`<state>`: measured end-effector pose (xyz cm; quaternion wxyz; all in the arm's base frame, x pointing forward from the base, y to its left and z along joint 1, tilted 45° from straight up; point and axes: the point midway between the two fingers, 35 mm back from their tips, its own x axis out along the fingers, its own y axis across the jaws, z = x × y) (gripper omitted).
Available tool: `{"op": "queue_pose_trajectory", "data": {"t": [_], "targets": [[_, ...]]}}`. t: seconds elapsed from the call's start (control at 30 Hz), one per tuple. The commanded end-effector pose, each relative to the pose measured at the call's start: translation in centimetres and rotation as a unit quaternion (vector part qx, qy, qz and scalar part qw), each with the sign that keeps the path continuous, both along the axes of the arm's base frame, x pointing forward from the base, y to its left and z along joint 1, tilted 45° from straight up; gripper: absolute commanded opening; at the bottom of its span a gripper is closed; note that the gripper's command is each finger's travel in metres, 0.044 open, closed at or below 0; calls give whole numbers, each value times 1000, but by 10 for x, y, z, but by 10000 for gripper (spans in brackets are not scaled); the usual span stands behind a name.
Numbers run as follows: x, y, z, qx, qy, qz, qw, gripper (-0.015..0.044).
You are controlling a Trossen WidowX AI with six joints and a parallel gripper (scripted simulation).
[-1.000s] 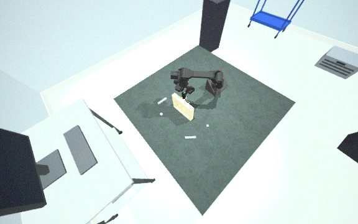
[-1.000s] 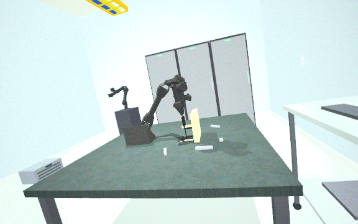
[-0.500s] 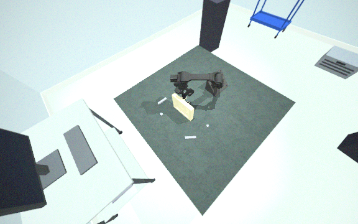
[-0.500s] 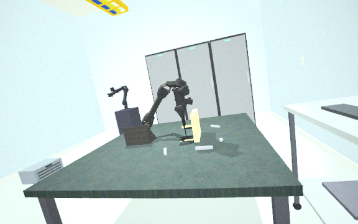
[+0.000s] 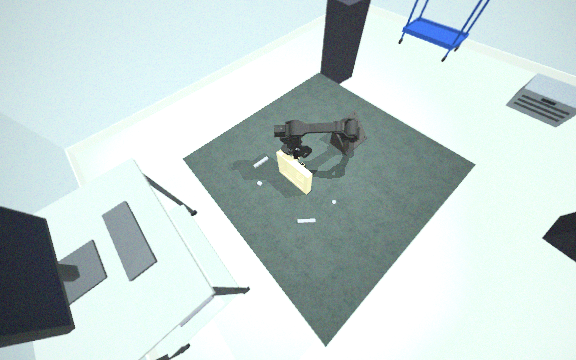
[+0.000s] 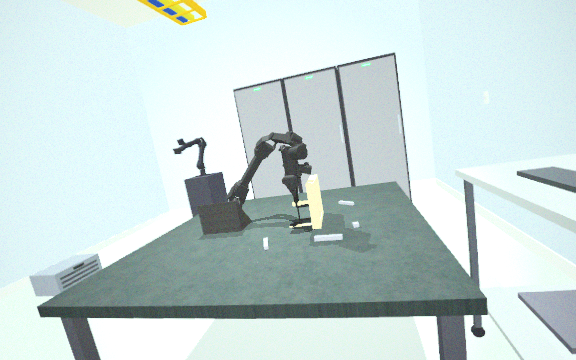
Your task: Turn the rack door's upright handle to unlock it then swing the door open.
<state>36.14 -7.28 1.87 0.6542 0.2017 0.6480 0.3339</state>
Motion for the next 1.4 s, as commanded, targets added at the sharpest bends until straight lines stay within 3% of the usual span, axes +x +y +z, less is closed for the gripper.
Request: {"op": "queue_pose_trajectory", "data": {"t": [0.0,0.1,0.33,0.77,0.93,1.37], "targets": [[-1,4,-5,-2,6,1,1000,291],[-2,6,-7,-3,8,2,1000,291],[-2,6,-7,-3,8,2,1000,107],[-2,6,-7,-3,8,2,1000,20],[-2,6,-7,-4,19,-9,1000,19],[-2,6,-7,-25,234,-231,944,19]]}}
